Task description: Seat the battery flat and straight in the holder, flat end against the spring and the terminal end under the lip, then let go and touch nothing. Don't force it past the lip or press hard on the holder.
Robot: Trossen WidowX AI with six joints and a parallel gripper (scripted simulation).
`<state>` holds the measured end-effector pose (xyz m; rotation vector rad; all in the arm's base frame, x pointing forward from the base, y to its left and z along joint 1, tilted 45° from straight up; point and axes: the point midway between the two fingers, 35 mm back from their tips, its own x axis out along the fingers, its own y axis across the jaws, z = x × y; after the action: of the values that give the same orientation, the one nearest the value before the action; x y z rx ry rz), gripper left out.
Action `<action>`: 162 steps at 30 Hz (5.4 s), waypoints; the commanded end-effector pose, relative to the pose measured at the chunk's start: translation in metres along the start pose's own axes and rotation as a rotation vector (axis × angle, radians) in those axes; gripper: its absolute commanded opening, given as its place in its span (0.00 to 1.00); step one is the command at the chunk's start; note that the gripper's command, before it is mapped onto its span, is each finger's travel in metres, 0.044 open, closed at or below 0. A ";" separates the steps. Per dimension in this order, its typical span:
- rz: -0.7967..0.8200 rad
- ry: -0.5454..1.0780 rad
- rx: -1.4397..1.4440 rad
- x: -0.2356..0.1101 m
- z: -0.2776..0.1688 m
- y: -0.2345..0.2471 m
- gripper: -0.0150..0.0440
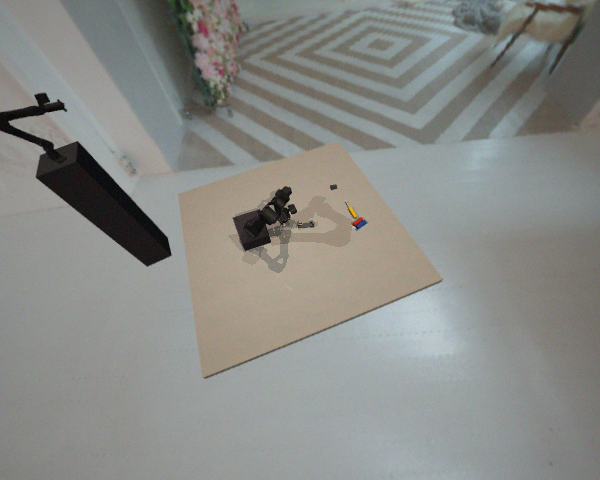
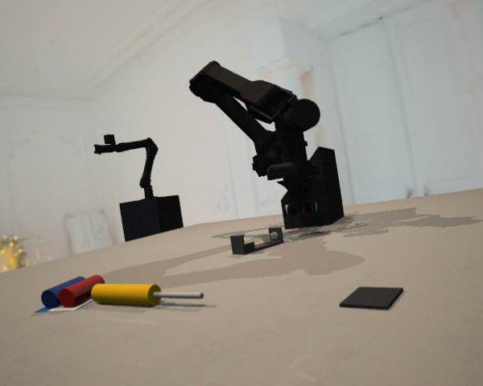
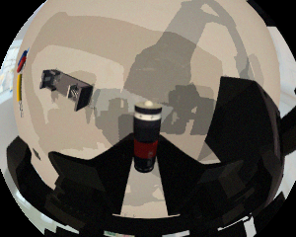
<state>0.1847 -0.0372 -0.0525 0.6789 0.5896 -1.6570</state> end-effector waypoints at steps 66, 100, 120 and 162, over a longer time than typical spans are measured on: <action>0.212 -0.194 -1.169 0.007 0.057 0.138 0.38; 0.328 -0.330 -1.168 0.022 0.050 0.135 0.38; 0.394 -0.406 -1.165 0.025 0.053 0.128 0.38; 0.404 -0.393 -1.171 0.028 0.044 0.105 0.38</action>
<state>0.2860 -0.1070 -0.0406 -0.3665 0.8984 -0.7965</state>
